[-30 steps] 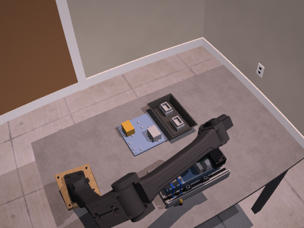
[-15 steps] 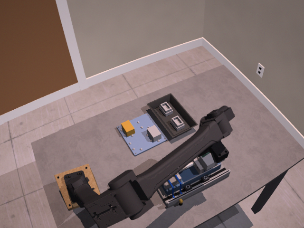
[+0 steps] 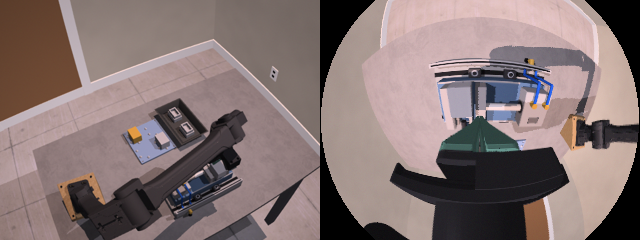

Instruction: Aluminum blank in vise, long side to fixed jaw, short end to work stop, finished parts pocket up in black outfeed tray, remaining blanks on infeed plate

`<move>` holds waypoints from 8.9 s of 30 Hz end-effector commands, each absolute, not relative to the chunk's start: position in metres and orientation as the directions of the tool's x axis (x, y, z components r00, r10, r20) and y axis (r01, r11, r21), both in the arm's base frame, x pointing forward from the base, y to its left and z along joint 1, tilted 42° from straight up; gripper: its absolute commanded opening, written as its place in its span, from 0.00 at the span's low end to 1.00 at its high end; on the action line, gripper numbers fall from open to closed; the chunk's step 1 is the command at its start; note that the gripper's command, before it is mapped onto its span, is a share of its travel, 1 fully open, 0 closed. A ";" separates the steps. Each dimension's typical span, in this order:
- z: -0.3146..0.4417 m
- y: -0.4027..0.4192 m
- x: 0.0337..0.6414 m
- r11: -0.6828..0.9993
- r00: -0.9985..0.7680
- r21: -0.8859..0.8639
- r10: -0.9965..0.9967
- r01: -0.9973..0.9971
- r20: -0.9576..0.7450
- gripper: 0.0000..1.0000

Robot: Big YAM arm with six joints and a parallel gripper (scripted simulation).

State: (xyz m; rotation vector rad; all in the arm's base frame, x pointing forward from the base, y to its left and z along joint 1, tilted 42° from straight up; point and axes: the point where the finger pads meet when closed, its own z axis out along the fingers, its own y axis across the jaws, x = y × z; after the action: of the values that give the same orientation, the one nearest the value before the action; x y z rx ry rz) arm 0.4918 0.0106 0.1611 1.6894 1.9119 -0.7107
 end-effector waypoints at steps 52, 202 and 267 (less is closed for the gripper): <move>0.202 -0.014 0.532 0.748 -0.994 -0.658 -0.103 -0.091 0.020 0.00; 0.158 -0.043 0.549 0.742 -0.992 -0.663 -0.124 -0.098 0.007 0.00; 0.160 -0.055 0.550 0.743 -0.994 -0.663 -0.105 -0.088 0.015 0.00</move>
State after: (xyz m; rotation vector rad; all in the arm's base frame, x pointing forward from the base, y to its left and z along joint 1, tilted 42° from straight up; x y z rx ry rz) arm 0.5318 -0.0517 0.1414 -0.1910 2.9507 -1.1222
